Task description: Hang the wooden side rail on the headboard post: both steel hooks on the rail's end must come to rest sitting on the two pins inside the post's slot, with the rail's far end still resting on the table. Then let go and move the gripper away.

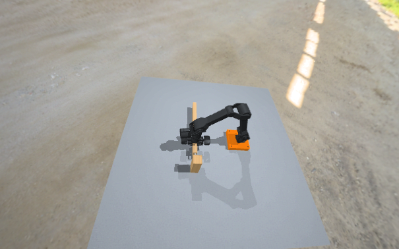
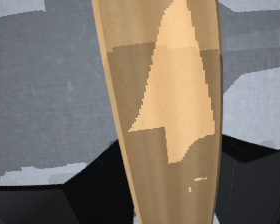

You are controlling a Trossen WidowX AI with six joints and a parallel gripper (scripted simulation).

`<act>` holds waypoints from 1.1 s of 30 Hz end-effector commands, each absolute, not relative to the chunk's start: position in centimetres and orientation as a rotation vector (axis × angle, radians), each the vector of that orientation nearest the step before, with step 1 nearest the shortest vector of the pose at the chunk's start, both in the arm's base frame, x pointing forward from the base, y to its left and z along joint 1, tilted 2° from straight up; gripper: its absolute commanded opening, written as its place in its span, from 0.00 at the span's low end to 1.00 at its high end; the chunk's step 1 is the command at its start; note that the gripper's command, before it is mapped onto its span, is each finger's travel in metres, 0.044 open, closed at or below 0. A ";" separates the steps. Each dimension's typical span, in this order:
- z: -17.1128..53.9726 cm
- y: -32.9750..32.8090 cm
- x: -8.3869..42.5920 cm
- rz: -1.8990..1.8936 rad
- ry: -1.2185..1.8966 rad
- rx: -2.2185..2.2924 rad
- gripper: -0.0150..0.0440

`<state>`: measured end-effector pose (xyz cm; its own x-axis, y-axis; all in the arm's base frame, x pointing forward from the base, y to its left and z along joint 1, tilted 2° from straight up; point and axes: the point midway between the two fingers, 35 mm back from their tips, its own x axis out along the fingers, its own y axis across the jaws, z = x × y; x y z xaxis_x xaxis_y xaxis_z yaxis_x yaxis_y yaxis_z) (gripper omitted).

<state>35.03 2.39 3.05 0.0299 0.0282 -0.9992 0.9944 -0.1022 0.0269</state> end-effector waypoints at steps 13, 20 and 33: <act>3.6 2.4 35.1 -1.253 1.151 1.329 0.25; 3.7 2.4 35.1 -1.253 1.151 1.329 0.25; 3.9 2.4 35.1 -1.253 1.151 1.329 0.25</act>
